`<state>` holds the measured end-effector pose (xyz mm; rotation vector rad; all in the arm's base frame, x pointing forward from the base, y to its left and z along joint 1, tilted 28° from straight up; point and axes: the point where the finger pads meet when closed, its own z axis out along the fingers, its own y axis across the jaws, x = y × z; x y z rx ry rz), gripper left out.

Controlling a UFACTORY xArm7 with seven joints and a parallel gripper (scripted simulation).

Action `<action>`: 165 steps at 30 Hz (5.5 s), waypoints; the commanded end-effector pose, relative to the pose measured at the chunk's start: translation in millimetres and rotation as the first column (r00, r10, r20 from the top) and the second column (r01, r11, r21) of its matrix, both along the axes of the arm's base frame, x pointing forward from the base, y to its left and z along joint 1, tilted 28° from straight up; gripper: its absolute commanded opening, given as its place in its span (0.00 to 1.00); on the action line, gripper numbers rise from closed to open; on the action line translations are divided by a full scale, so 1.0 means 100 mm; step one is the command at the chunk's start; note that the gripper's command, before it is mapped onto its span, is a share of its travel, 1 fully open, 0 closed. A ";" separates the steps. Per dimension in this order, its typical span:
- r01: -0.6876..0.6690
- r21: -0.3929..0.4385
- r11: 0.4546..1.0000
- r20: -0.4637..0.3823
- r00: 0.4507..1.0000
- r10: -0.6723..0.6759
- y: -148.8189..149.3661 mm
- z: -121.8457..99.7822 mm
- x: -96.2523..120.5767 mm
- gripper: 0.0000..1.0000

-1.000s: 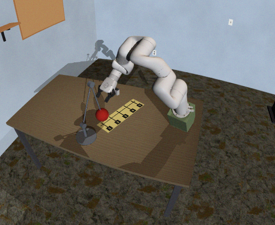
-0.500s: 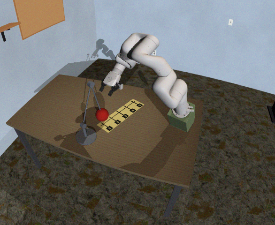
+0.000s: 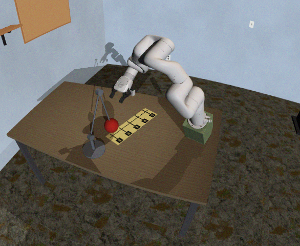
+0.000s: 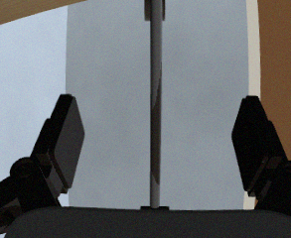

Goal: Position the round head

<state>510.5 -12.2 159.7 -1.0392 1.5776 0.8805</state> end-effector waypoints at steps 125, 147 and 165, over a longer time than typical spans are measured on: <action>0.014 0.005 1.000 -0.001 1.000 -0.014 1.02 -0.22 0.40 0.00; 0.013 0.005 1.000 0.000 1.000 -0.013 0.92 -0.30 0.36 0.00; 0.007 0.004 1.000 0.003 1.000 -0.007 0.64 -0.50 0.25 0.00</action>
